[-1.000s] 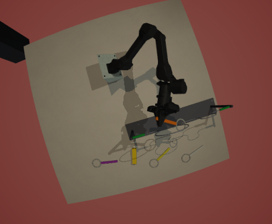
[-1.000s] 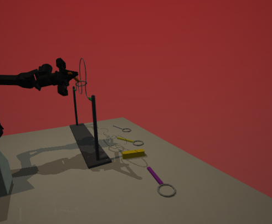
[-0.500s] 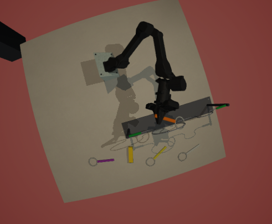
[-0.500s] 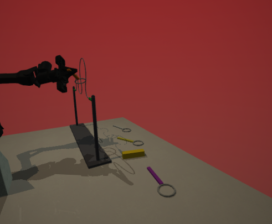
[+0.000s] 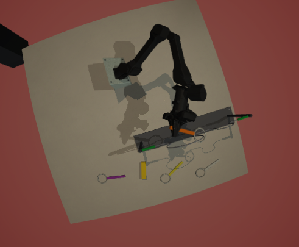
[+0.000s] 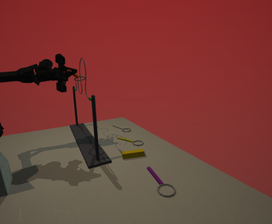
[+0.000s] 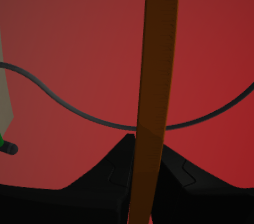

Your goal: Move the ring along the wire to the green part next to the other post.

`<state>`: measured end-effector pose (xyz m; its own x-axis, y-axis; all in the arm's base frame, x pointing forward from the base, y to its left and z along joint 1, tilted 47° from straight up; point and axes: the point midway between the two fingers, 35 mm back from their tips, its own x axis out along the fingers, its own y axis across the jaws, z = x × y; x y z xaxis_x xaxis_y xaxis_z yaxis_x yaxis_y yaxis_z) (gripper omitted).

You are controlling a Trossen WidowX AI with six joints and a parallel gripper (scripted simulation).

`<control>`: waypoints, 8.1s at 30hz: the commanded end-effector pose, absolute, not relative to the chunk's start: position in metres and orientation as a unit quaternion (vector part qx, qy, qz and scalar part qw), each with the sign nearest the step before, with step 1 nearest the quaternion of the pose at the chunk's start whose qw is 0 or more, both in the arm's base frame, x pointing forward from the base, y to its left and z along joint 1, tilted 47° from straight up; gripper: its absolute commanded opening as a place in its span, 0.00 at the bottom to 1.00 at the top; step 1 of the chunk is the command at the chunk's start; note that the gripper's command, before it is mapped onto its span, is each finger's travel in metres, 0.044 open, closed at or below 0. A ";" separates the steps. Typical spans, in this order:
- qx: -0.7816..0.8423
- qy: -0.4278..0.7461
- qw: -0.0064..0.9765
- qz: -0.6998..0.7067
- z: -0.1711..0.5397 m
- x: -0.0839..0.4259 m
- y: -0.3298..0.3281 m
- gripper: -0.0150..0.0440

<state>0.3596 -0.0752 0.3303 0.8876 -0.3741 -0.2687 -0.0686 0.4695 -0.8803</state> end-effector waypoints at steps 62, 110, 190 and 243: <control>-0.131 0.253 0.958 0.034 0.314 0.361 -0.059 0.00; 0.158 0.239 0.952 0.111 0.313 0.361 -0.042 0.00; 0.594 0.156 0.763 0.199 0.332 0.364 -0.020 0.00; 0.785 0.084 0.578 0.207 0.350 0.370 -0.016 0.00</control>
<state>0.3692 -0.0155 0.3520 0.8970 0.3815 0.2231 -0.1162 -0.2835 0.9519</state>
